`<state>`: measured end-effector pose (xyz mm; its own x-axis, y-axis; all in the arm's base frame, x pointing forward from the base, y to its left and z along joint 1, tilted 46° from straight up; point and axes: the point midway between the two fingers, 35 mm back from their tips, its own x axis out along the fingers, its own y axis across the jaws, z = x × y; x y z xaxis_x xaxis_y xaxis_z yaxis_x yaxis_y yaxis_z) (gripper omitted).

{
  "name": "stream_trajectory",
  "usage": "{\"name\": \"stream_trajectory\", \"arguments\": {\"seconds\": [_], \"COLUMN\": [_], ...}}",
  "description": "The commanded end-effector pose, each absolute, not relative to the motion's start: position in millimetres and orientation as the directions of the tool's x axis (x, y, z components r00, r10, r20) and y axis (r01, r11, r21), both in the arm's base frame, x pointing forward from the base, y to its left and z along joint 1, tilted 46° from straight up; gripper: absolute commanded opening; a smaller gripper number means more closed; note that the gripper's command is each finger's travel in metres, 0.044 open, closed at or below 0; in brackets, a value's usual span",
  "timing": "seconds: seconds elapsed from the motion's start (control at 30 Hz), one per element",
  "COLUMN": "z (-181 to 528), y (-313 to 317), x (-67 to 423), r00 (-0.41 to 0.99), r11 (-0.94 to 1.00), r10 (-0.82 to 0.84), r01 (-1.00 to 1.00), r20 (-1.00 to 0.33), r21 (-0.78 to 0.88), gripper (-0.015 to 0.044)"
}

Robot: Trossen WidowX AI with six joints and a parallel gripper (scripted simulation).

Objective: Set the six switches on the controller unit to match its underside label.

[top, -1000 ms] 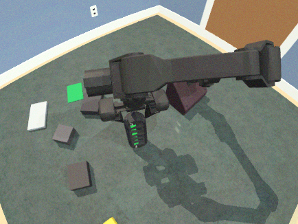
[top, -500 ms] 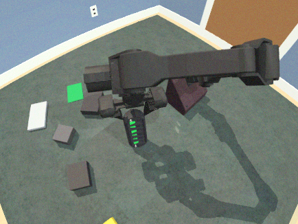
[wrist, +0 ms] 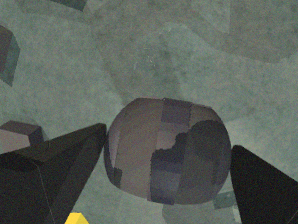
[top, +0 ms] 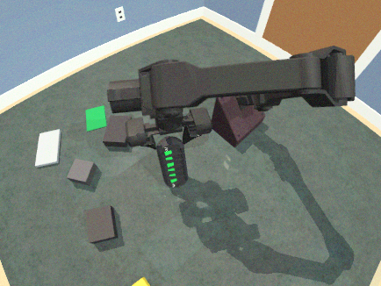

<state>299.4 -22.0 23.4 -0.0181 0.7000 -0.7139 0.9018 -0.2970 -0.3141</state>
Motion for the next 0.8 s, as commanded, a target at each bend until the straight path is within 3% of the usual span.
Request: {"name": "stream_trajectory", "arguments": {"seconds": [0.0,0.77], "z": [17.4,1.8], "y": [-18.4,-24.0], "x": [295.2,287.7], "r00": [-0.035,-0.035], "r11": [-0.284,-0.284], "r10": [0.705,0.705], "r01": [0.901,0.901], "r20": [-0.708,-0.708], "r21": [-0.327,-0.327], "gripper": [0.0338,0.0338]}}
